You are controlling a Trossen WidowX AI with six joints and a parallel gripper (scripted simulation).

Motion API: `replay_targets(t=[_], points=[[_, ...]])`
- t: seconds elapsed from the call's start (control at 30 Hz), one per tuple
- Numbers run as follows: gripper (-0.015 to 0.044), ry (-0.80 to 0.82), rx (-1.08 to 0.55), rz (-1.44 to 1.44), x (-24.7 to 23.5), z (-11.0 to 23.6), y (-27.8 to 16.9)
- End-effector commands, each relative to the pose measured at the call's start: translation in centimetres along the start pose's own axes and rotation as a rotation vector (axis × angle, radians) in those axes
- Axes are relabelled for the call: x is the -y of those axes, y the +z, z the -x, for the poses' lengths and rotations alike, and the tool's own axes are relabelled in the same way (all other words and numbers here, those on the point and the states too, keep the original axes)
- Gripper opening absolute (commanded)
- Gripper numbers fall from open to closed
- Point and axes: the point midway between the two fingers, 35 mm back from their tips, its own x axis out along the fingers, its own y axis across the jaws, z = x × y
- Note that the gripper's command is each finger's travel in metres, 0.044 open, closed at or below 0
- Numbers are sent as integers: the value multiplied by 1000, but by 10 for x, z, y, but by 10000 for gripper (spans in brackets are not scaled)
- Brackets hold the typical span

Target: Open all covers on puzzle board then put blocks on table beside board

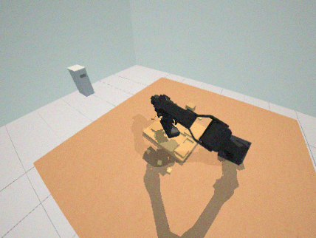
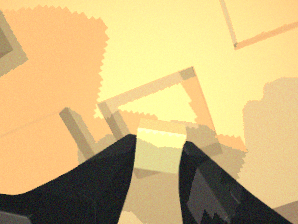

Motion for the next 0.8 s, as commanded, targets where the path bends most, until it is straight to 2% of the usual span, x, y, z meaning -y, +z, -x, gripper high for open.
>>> replay_targets(t=[0.0,0.43,0.77], points=[[80,2,4,3,0,6,1],[80,0,4,2,0,22,1],[80,1,5,2,-1,47,1]])
